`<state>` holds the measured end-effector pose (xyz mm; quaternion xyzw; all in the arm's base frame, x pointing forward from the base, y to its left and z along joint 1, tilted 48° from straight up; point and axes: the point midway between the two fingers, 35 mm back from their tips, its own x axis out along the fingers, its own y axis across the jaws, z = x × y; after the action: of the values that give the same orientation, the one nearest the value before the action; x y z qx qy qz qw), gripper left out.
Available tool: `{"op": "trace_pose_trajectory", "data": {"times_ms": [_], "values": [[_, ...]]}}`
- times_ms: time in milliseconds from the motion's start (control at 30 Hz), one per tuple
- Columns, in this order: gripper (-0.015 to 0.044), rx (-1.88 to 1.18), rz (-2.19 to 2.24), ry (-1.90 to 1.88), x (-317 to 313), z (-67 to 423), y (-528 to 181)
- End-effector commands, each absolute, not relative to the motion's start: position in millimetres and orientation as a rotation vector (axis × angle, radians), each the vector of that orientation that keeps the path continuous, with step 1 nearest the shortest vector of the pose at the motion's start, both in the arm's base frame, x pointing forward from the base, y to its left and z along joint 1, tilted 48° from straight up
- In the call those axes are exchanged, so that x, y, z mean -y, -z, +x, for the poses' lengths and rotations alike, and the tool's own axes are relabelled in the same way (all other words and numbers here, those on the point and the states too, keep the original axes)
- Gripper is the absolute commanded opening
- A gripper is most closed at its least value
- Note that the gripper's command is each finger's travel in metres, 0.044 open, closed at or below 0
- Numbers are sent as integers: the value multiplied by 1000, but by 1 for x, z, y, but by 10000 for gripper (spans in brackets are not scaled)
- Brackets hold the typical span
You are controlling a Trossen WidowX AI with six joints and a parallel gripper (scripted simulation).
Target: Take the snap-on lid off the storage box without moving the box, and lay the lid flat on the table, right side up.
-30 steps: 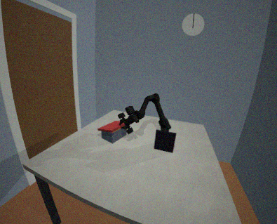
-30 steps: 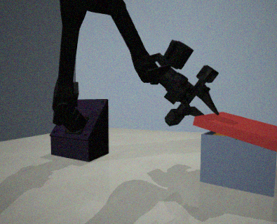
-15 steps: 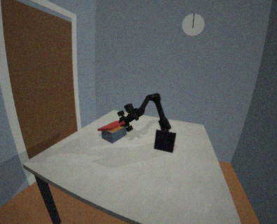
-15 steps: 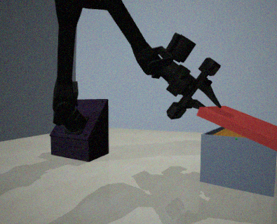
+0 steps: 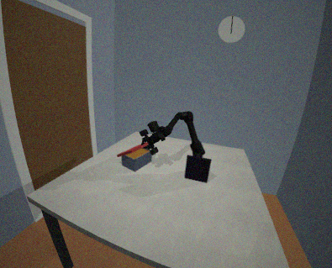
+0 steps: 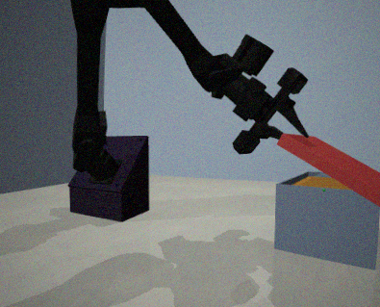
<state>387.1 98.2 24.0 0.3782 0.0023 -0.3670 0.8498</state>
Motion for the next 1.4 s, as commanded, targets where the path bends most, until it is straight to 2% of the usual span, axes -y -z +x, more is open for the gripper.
{"op": "trace_pose_trajectory", "data": {"times_ms": [0, 567, 1367], "values": [[0, 3, 809, 768, -103, 392, -31], [0, 3, 809, 768, -115, 411, -50], [0, 2, 810, 768, -138, 412, -71]]}}
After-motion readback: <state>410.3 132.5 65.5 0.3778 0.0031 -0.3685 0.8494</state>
